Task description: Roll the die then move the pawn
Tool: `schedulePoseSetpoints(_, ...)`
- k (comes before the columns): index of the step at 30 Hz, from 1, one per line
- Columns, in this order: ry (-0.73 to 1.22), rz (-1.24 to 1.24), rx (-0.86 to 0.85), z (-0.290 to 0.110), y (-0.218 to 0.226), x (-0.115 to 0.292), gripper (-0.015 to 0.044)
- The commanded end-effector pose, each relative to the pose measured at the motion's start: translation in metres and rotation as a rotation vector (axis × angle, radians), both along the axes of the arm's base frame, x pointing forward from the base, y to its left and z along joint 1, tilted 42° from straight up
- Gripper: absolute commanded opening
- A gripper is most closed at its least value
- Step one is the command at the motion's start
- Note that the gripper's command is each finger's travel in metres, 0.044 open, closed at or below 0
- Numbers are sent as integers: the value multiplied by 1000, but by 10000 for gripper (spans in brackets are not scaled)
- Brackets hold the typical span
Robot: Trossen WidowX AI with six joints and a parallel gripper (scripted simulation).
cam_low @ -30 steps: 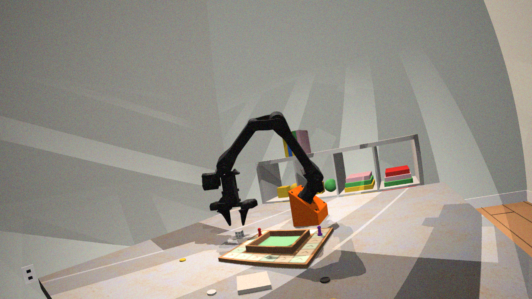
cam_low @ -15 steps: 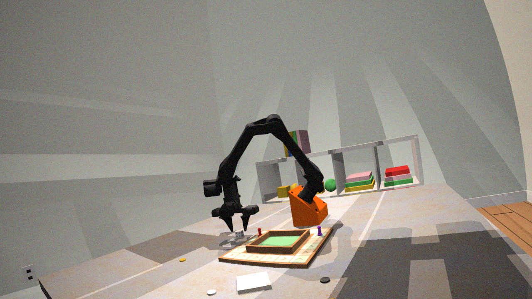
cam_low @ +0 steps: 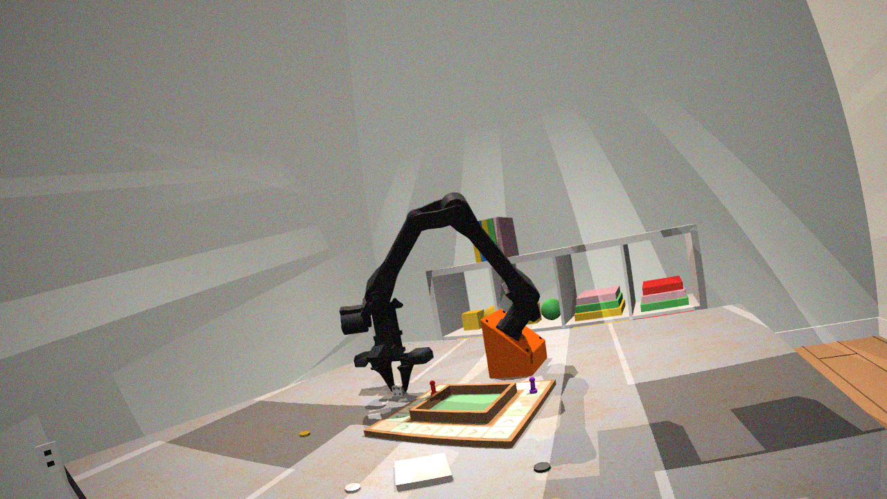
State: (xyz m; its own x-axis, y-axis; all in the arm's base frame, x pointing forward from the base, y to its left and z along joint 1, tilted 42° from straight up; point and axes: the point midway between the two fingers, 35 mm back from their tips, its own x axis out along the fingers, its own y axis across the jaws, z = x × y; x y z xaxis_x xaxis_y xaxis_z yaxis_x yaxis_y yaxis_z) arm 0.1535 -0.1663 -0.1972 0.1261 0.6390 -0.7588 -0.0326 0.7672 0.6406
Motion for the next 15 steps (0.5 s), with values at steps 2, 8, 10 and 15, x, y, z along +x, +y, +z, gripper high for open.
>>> schedulePoseSetpoints(2, 1, -6, 1, 0, 0, 1, 97)
schedulePoseSetpoints(8, 13, -23, 10, 2, 0, 1, 0)
schedulePoseSetpoints(10, 25, -40, 17, 8, -6, 1, 0)
schedulePoseSetpoints(15, 22, -34, 12, 30, -32, -3, 0)
